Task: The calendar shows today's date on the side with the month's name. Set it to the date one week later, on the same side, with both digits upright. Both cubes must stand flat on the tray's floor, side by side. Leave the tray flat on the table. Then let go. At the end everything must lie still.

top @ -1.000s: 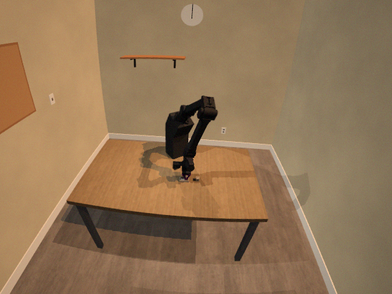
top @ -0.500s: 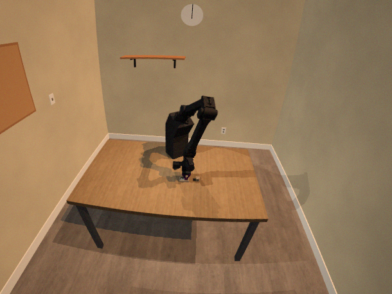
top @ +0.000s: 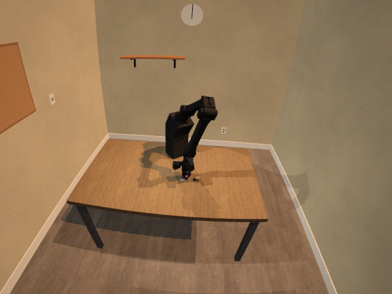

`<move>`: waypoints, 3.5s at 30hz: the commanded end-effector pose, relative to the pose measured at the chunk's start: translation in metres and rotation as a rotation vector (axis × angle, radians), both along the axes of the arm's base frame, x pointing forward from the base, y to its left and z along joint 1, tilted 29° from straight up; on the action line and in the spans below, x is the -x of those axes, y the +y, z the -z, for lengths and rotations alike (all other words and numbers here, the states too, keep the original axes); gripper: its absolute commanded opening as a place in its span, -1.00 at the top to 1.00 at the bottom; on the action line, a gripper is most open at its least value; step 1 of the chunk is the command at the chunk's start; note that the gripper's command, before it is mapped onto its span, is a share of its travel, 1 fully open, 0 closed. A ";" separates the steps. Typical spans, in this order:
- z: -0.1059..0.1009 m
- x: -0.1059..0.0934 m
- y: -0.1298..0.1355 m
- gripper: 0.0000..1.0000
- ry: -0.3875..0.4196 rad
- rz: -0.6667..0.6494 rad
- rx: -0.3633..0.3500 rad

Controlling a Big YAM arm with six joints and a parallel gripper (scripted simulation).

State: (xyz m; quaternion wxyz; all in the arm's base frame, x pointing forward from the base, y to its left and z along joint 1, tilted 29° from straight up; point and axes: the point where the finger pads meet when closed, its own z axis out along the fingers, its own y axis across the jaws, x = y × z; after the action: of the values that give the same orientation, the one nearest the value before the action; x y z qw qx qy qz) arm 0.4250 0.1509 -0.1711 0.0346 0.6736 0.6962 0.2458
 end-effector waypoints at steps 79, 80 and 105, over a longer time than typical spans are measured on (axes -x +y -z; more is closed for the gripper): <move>-0.077 0.036 -0.029 -1.00 0.003 0.001 0.004; -0.077 0.036 -0.028 -1.00 0.001 0.001 0.004; -0.078 0.036 -0.021 -1.00 -0.019 -0.069 0.029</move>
State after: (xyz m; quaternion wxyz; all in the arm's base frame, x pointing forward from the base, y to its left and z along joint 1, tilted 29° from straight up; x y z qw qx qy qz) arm 0.3974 0.1272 -0.0905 0.0413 0.6641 0.7030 0.2511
